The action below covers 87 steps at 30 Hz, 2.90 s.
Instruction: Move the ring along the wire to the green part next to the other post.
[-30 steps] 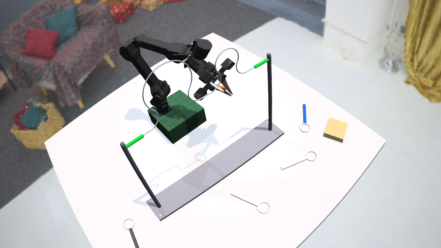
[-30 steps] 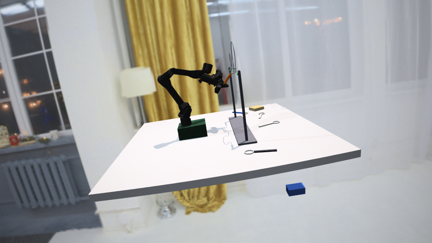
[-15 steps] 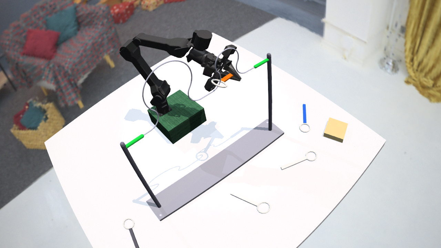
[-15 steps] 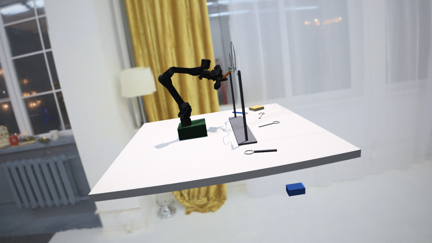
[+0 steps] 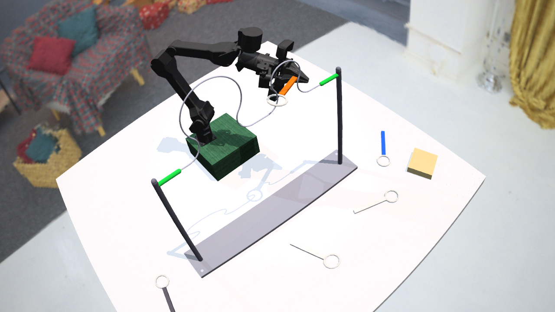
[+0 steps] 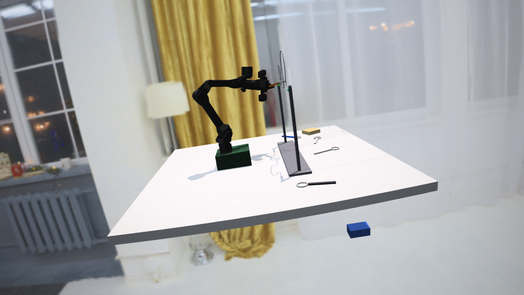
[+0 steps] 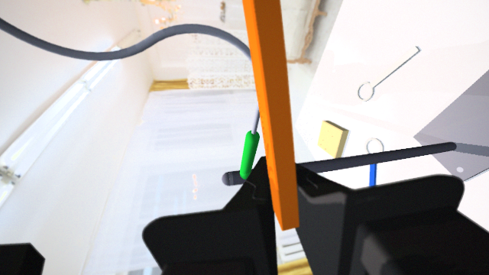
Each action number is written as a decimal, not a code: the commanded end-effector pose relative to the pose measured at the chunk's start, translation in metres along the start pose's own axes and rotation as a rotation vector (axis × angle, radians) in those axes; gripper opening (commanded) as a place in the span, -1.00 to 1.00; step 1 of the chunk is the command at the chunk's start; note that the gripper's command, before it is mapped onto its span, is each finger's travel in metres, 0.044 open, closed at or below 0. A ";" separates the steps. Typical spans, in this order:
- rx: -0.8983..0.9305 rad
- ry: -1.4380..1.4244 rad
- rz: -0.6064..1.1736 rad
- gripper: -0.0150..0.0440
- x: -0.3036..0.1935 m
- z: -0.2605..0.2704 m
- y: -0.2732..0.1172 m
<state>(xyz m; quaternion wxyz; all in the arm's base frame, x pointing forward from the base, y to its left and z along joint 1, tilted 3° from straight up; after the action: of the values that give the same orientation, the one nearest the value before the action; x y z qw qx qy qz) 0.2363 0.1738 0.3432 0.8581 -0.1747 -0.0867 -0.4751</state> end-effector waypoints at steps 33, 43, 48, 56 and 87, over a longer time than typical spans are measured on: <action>0.263 0.448 0.007 -1.00 0.036 0.061 -0.022; 0.225 0.380 0.005 -1.00 0.038 0.063 -0.023; 0.185 0.310 0.004 -1.00 0.037 0.063 -0.022; 0.107 0.172 0.002 -1.00 0.034 0.059 -0.021; -0.229 -0.421 -0.010 -1.00 0.026 0.036 -0.016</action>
<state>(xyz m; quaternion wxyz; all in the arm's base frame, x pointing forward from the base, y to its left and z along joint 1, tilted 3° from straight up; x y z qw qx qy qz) 0.2364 0.1595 0.3897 0.8053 -0.3408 -0.1947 -0.4443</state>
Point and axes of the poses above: the point midway between the two fingers, 35 mm back from their tips, its own y axis out along the fingers, its own z axis across the jaws, x = y × z, the point moved 8 cm from there along -y, back along the fingers, and after that the axes turned 11 degrees about -y, right-handed, at the moved point
